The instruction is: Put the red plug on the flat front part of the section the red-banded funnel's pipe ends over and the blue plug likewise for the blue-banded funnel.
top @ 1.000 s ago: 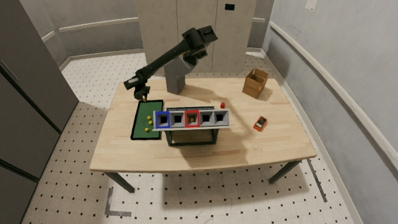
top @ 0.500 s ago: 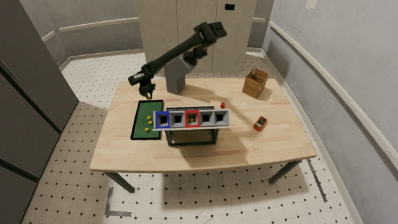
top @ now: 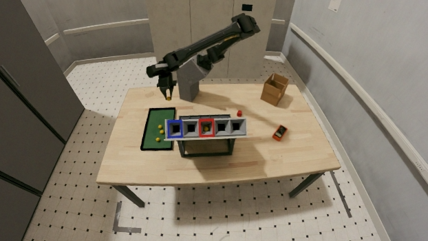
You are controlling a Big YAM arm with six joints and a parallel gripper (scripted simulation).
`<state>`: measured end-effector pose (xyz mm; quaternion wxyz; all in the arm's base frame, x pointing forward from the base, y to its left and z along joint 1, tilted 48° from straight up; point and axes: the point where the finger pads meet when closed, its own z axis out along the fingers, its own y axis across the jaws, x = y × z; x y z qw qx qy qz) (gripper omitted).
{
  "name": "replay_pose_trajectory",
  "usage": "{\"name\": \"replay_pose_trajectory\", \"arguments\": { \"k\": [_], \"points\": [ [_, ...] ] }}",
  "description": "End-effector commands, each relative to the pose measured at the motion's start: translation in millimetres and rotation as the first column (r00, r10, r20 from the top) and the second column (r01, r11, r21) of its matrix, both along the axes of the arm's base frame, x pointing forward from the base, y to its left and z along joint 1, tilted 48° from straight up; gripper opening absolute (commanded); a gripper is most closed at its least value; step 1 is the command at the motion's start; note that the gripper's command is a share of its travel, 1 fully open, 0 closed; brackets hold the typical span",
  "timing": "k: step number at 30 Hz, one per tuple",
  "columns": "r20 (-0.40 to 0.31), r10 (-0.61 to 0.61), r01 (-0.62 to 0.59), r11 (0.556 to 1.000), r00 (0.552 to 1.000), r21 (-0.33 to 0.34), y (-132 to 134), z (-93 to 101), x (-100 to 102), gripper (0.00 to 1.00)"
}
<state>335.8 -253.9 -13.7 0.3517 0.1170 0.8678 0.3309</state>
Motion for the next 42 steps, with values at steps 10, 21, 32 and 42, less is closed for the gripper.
{"name": "replay_pose_trajectory", "arguments": {
  "k": [10, 21, 32, 42],
  "points": [
    [0.076, -0.108, 0.107, 0.994, 0.991, 0.015, -16, 85.1, -2, 0.00],
    [0.077, -0.107, 0.106, 0.994, 0.991, 0.014, -17, 86.5, -1, 0.00],
    [0.078, -0.106, 0.105, 0.994, 0.991, 0.012, -36, 107.6, 55, 0.00],
    [0.080, -0.105, 0.105, 0.994, 0.991, 0.010, -63, 138.7, 140, 0.00]
  ]
}}
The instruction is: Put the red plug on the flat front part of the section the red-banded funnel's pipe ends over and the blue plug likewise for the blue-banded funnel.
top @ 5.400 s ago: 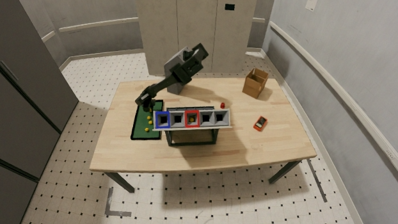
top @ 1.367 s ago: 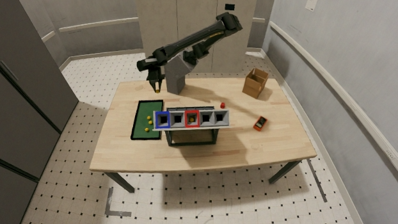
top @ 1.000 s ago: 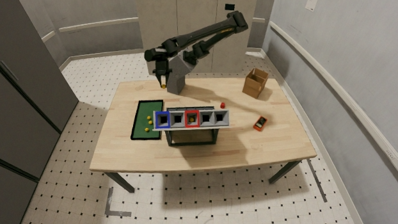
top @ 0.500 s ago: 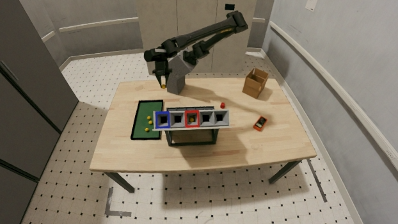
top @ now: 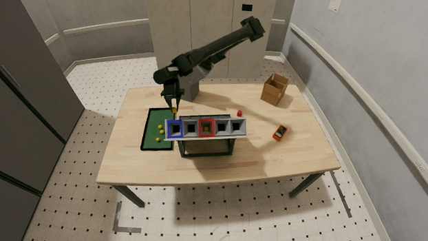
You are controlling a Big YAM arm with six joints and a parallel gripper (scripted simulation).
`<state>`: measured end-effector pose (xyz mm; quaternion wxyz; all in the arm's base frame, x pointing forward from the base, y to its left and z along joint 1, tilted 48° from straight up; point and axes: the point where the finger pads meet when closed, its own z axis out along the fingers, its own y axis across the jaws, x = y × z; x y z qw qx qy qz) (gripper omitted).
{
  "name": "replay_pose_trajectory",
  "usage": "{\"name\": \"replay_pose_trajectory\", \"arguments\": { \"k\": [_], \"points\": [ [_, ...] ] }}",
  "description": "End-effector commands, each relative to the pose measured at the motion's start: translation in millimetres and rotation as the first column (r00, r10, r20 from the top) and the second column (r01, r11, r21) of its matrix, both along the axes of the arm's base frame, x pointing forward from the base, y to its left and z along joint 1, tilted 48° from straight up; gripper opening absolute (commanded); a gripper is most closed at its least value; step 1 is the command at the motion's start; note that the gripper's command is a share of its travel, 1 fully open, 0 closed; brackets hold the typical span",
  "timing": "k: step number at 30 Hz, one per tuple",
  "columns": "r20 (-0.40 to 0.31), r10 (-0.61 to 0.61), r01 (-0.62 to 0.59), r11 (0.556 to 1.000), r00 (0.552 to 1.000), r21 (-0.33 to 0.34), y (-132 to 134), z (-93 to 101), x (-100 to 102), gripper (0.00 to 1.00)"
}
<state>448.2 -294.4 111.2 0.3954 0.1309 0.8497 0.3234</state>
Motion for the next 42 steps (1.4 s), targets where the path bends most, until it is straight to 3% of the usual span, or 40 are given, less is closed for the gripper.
{"name": "replay_pose_trajectory", "arguments": {
  "k": [1, 16, 42],
  "points": [
    [0.003, -0.043, 0.043, 0.999, 0.999, 0.009, -22, 13.8, 27, 0.00],
    [0.007, -0.009, 0.009, 1.000, 1.000, -0.006, -25, 18.1, 38, 0.00],
    [0.004, -0.046, 0.046, 0.999, 0.999, 0.012, -26, 18.5, 38, 0.00]
  ]
}}
